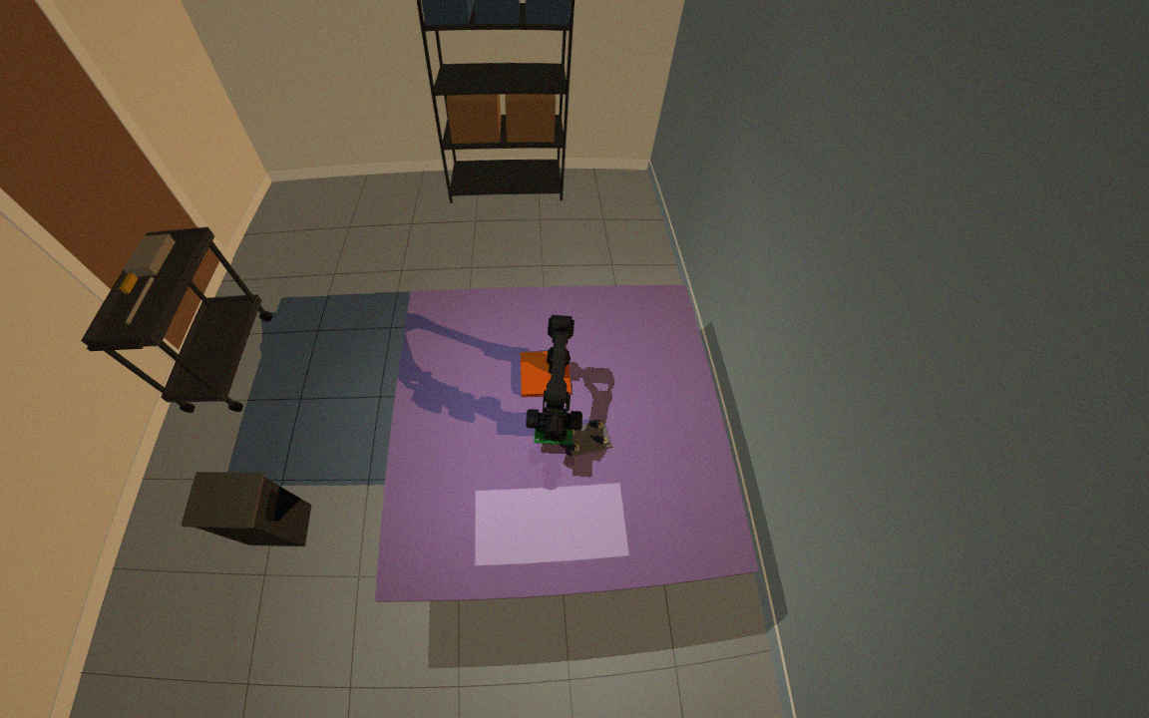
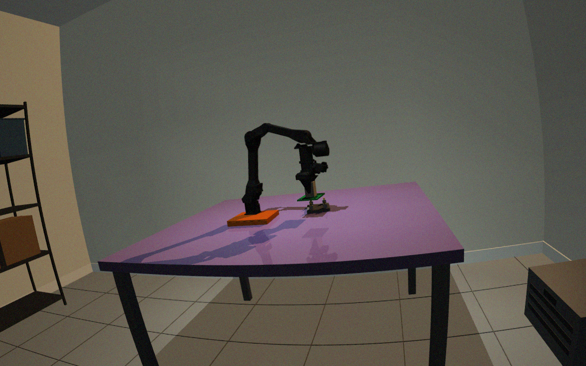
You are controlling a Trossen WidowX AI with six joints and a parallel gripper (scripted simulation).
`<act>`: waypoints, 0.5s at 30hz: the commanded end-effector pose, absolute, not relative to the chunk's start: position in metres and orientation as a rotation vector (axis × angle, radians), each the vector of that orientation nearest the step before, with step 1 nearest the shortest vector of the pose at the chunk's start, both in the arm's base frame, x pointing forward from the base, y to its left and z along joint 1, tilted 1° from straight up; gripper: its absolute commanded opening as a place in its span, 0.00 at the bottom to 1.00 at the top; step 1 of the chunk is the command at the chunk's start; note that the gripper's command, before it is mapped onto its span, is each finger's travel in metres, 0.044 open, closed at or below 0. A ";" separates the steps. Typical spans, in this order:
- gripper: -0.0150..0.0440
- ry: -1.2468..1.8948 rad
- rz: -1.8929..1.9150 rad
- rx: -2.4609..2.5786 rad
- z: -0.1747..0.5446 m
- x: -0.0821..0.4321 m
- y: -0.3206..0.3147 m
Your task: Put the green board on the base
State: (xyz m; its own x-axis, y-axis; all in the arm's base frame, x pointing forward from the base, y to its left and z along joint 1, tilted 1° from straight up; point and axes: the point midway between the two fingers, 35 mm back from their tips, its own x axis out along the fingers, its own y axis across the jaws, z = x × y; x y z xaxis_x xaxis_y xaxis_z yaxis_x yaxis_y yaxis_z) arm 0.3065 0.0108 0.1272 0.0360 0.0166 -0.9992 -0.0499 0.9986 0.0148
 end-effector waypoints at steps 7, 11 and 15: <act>0.25 1.529 0.087 -0.066 0.129 0.308 0.035; 0.25 1.528 0.105 -0.083 0.129 0.308 0.045; 0.25 1.527 0.123 -0.100 0.130 0.307 0.055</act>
